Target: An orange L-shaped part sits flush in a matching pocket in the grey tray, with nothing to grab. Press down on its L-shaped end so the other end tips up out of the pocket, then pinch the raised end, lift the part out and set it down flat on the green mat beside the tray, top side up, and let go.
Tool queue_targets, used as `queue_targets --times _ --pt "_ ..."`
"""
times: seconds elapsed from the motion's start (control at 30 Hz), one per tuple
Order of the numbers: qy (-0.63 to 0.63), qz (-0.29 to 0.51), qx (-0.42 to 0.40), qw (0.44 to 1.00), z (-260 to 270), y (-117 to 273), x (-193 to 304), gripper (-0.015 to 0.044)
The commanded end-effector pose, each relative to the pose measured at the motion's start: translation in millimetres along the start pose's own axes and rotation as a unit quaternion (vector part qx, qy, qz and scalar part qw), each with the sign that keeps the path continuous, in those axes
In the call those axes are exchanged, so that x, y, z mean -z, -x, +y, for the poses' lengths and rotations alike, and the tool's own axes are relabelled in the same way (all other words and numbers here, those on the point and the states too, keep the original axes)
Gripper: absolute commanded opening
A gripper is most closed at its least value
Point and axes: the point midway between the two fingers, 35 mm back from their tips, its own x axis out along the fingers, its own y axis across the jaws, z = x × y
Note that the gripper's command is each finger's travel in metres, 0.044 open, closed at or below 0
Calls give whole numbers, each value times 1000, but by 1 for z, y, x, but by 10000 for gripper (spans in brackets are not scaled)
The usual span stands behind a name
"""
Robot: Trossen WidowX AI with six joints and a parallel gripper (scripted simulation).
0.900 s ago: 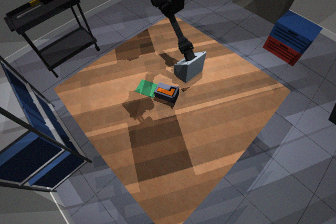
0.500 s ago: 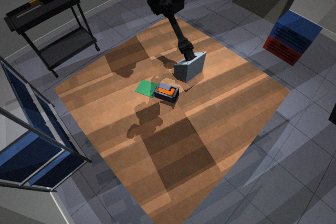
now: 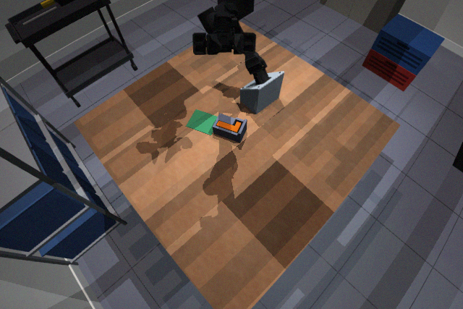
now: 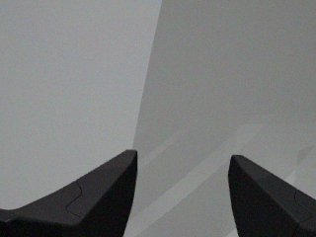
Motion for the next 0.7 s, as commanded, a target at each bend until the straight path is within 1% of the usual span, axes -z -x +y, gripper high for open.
queue_targets --times 0.0,0.17,0.33,0.5,0.67 --pt "-85 132 6 988 12 0 78 180" --pt "-160 275 22 948 30 19 160 180" --pt "-221 421 52 878 53 56 234 180" --pt "-258 562 93 780 77 113 296 180" --pt "-256 696 141 656 100 188 338 180"
